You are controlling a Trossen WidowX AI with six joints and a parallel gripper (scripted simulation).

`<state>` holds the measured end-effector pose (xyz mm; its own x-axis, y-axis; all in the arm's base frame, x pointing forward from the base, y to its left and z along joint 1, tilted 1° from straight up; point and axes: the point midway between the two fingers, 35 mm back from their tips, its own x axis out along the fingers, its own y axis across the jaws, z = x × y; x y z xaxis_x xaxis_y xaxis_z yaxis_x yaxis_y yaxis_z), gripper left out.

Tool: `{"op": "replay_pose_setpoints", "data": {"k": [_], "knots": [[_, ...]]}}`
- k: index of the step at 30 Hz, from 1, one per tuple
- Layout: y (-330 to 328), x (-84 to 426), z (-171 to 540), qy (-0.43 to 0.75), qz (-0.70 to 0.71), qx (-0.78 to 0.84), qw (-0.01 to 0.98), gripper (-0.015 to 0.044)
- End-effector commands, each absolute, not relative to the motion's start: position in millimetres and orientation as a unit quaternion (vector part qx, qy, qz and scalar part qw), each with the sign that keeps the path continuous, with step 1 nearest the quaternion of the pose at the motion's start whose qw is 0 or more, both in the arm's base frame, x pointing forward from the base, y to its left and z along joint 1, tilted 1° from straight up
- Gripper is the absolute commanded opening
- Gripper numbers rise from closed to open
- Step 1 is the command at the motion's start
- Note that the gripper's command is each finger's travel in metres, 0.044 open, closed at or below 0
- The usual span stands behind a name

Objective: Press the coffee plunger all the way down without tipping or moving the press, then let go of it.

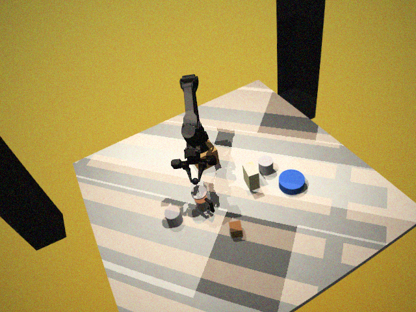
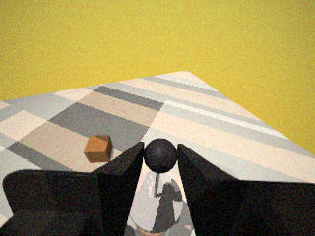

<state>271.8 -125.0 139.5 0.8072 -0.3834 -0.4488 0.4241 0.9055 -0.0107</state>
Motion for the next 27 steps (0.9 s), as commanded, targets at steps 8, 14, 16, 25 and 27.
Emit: {"op": "replay_pose_setpoints", "data": {"k": [8,14,16,25,27], "knots": [[-123.8,269.0,100.5,0.256,-0.209,0.051,0.942,0.0113],[-124.9,270.7,90.7,0.256,-0.209,0.051,0.942,0.0113],[-125.5,271.7,87.6,0.256,-0.209,0.051,0.942,0.0113],[-129.7,279.2,81.4,0.256,-0.209,0.051,0.942,0.0113],[-130.5,280.7,81.5,0.256,-0.209,0.051,0.942,0.0113]]}}
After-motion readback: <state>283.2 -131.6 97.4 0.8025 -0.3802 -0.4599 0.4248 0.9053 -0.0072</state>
